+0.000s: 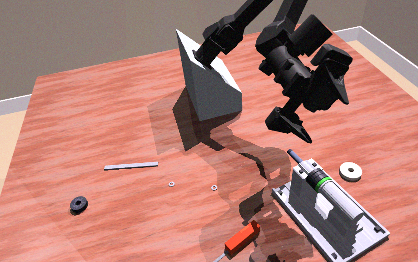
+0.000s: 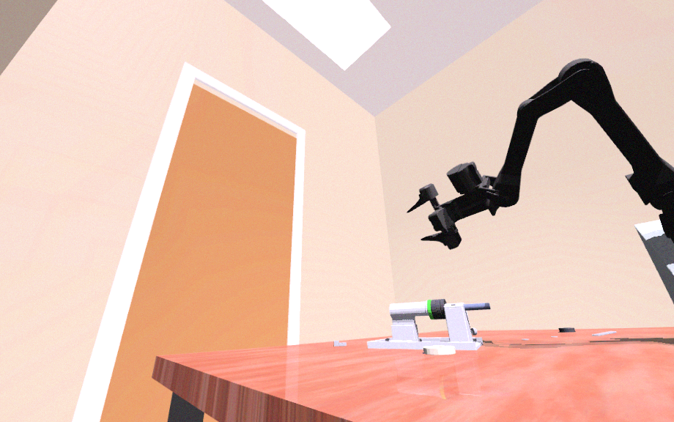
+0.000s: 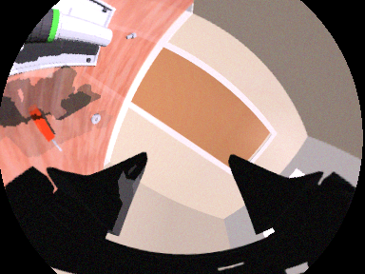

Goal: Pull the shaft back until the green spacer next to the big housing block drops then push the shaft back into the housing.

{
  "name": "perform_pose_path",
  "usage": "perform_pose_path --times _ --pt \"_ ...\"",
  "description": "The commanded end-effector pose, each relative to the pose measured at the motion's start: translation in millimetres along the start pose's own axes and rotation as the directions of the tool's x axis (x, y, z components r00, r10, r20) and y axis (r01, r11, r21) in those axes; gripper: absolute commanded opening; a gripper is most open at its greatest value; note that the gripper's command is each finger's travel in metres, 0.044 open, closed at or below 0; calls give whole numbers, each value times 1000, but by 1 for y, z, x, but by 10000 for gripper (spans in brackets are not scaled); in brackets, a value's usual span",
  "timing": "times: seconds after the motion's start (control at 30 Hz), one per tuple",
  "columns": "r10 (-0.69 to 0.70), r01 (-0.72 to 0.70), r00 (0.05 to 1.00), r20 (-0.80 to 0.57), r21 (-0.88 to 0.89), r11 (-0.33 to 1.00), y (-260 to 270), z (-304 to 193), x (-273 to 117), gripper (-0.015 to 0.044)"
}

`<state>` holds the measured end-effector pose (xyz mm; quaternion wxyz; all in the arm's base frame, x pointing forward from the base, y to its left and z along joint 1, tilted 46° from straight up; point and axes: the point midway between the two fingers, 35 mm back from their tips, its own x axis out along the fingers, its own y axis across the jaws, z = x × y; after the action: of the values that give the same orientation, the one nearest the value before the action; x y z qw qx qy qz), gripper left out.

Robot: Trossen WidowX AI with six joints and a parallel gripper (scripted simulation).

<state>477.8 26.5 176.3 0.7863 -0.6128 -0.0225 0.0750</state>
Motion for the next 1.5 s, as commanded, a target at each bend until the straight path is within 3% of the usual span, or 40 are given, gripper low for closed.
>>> perform_pose_path --times 0.0,0.23,0.43,1.47 --pt "157 -91 973 168 -348 933 57 46 -26 440" --pt "352 18 861 367 -714 700 127 98 -80 440" --pt "467 228 738 486 -832 506 169 126 -131 440" --pt "469 231 736 488 -833 503 170 126 -138 440"
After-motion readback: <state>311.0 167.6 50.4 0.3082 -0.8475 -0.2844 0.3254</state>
